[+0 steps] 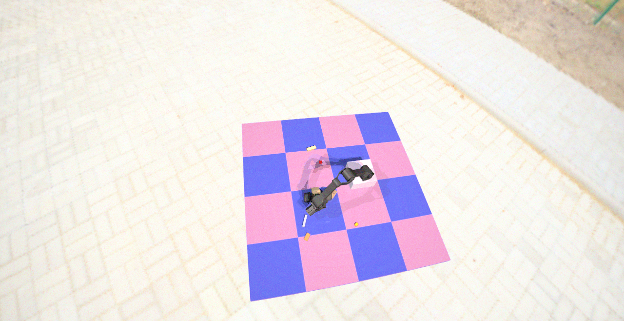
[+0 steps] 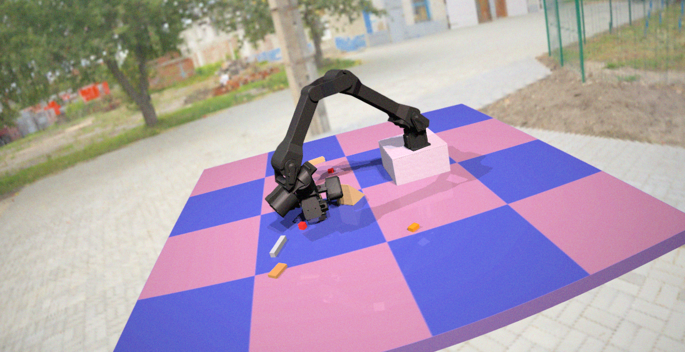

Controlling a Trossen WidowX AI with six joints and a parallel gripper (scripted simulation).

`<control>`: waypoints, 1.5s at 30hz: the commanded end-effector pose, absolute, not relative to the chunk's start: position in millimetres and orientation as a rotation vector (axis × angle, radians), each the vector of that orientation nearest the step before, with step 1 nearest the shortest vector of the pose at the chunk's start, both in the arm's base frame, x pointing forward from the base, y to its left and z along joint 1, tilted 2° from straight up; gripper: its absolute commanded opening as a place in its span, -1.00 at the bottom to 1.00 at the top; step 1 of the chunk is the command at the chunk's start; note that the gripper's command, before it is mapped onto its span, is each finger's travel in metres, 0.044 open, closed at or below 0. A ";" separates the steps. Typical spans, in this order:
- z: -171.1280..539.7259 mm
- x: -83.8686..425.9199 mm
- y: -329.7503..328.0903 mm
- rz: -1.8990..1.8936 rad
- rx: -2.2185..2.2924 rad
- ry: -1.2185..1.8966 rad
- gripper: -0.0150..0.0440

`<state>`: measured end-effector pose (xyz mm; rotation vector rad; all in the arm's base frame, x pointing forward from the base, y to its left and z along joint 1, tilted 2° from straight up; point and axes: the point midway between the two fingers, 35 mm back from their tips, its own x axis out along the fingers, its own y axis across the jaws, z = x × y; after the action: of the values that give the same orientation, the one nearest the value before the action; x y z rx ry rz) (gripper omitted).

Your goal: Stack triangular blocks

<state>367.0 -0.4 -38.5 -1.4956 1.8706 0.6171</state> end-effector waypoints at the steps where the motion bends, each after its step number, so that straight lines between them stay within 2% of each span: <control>1: -37.9 367.8 0.7 0.615 -1.496 1.869 0.73; 5: -37.9 367.8 0.7 0.615 -1.496 1.869 0.38; 11: -37.9 367.8 0.7 0.615 -1.496 1.869 0.24; 19: -22.6 368.7 0.6 0.616 -1.496 1.869 -0.47; 36: 58.8 363.0 -2.6 0.619 -1.498 1.869 -0.49; 45: 57.9 360.9 -3.5 0.618 -1.467 1.870 -0.49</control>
<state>361.6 -2.6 58.5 -1.4887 1.8736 0.6198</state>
